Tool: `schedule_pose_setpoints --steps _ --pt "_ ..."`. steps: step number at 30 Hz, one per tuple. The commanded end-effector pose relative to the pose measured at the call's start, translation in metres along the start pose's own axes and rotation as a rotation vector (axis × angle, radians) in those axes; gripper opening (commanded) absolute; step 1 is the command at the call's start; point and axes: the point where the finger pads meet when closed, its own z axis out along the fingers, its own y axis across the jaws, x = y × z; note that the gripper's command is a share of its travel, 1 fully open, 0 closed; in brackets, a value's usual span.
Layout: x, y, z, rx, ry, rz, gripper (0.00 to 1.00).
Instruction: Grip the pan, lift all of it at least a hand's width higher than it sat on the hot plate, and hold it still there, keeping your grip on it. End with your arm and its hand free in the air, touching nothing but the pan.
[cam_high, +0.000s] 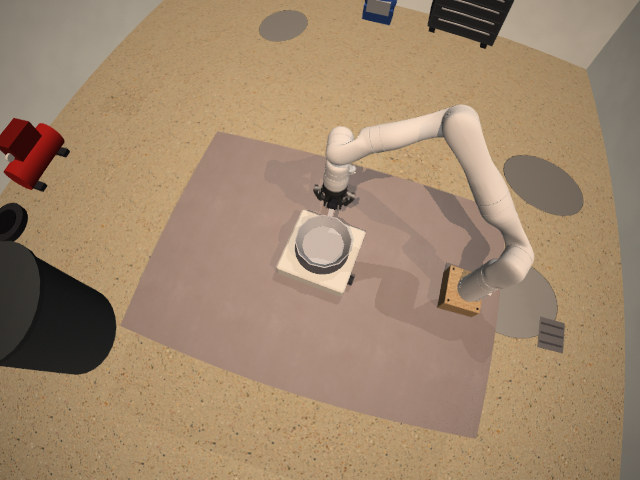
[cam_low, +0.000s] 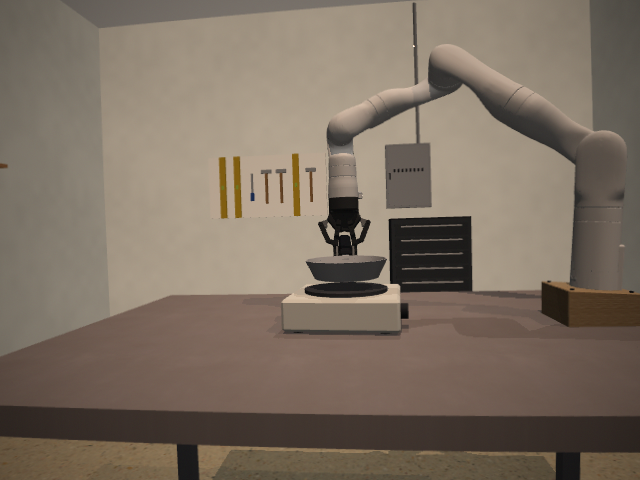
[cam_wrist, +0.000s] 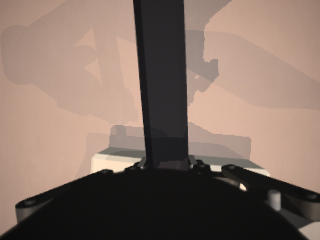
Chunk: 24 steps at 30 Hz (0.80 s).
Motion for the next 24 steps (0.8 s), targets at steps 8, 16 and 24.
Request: schedule_pose_setpoints --steps 8,16,24 --pt "0.001 -0.001 -0.013 0.007 0.003 0.001 0.00" --pt "0.000 -0.001 -0.025 0.007 0.003 0.001 0.00" --pt "0.000 -0.001 -0.034 0.007 0.003 0.001 0.00"
